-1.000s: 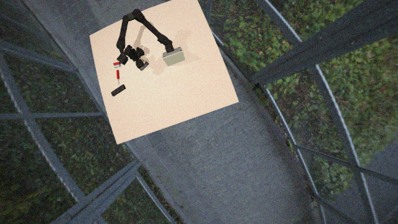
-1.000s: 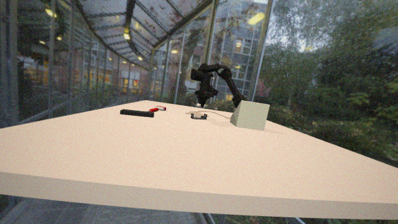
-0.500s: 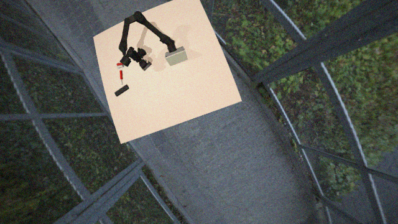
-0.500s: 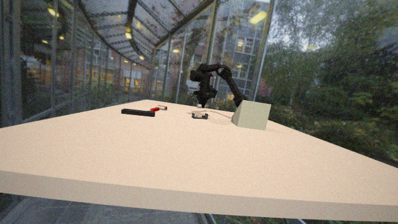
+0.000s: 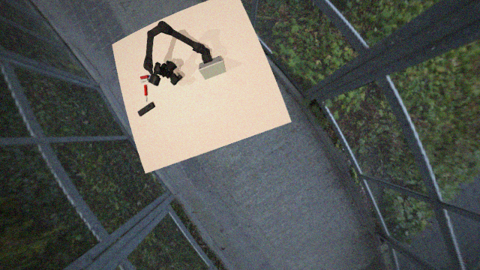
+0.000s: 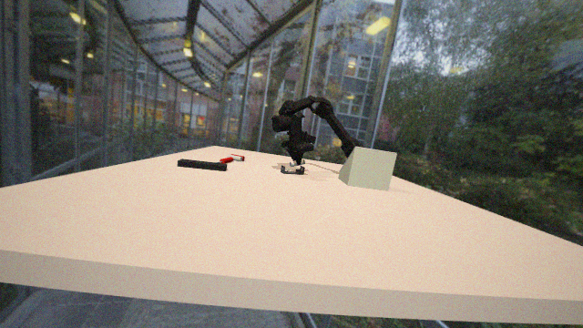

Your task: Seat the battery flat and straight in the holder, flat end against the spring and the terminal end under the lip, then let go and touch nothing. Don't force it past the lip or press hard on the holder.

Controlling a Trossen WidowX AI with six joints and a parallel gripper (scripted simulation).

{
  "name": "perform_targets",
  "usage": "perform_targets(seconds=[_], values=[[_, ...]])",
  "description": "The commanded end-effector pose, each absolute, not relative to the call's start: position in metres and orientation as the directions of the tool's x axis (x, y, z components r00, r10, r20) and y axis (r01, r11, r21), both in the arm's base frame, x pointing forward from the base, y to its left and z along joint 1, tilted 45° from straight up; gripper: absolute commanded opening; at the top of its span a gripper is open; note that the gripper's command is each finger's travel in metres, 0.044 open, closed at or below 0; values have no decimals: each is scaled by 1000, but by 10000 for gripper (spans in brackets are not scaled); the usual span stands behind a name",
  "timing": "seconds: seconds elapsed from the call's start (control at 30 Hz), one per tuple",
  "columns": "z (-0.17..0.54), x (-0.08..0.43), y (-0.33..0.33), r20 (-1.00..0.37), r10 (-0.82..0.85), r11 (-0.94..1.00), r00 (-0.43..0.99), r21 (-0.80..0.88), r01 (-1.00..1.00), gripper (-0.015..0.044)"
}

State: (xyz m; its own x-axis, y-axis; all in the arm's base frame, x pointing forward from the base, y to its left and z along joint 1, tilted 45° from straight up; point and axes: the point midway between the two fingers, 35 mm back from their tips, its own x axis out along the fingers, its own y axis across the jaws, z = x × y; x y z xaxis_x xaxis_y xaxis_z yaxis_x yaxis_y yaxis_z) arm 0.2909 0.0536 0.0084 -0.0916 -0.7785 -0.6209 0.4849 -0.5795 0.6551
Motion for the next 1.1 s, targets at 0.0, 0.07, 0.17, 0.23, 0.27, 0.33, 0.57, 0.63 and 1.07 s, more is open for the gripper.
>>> perform_targets(seconds=[0.0, 0.07, 0.17, 0.23, 0.27, 0.33, 0.57, 0.63, 1.07], values=[[7, 293, 53, -616, -780, -585, -109, 657, 475, 77], [7, 294, 53, -610, -784, -584, -120, 657, 476, 77], [5, 294, 52, -600, -788, -583, -137, 657, 478, 77], [5, 295, 52, -593, -792, -582, -148, 657, 479, 77], [4, 295, 52, -590, -793, -581, -153, 657, 480, 77], [3, 296, 51, -583, -796, -580, -165, 657, 481, 77], [0, 298, 49, -557, -805, -577, -203, 658, 484, 77], [-1, 299, 49, -550, -808, -576, -214, 658, 485, 77], [-5, 301, 46, -507, -819, -569, -268, 657, 494, 77]])
